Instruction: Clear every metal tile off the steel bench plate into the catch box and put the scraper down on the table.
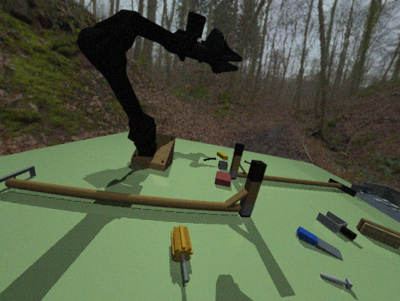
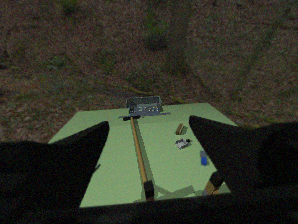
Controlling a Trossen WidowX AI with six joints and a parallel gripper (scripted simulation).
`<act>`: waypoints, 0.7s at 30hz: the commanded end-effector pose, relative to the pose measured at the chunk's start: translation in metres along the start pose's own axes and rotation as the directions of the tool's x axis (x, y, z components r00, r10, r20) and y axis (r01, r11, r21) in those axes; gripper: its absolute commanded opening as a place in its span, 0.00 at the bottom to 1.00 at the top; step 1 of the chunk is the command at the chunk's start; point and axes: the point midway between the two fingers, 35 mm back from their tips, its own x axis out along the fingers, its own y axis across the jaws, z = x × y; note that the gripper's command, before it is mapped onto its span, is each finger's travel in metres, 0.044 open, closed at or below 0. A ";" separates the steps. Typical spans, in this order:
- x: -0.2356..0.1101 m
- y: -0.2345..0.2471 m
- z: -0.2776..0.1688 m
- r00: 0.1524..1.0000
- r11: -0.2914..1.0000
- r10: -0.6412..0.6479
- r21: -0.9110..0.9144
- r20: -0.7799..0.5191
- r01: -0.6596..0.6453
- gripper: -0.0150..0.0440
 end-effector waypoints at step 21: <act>0.002 0.001 0.001 1.000 1.000 -0.001 -0.004 -0.002 0.001 1.00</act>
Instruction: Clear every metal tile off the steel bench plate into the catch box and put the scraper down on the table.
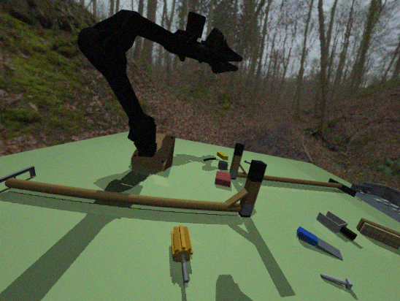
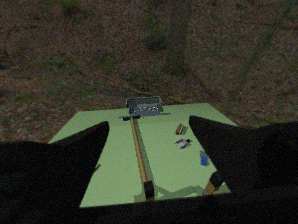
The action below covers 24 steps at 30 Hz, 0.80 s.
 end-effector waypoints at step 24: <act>0.080 0.030 0.005 0.988 0.995 0.010 -0.096 -0.156 -0.025 1.00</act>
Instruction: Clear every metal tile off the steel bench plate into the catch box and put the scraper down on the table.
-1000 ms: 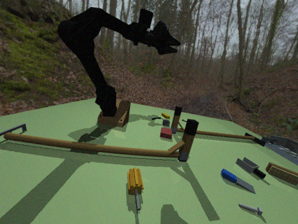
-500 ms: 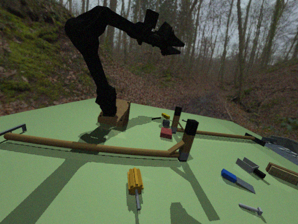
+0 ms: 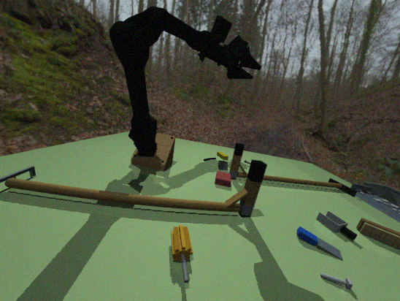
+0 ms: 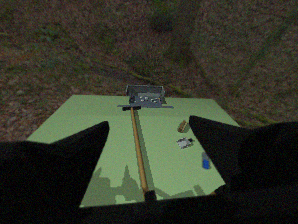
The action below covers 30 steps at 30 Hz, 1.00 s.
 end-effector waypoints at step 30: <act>0.126 0.030 -0.023 0.963 0.995 0.048 -0.068 -0.266 -0.069 1.00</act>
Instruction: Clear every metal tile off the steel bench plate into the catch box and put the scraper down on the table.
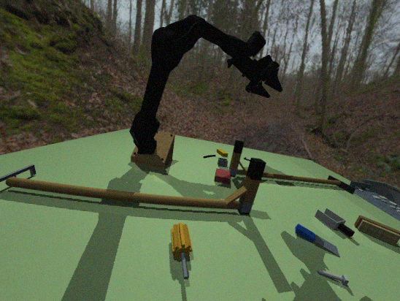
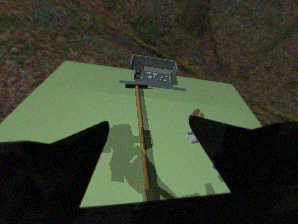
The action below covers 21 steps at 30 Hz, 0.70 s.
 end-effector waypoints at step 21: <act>0.101 0.011 -0.030 0.972 0.998 0.065 -0.006 -0.224 -0.068 1.00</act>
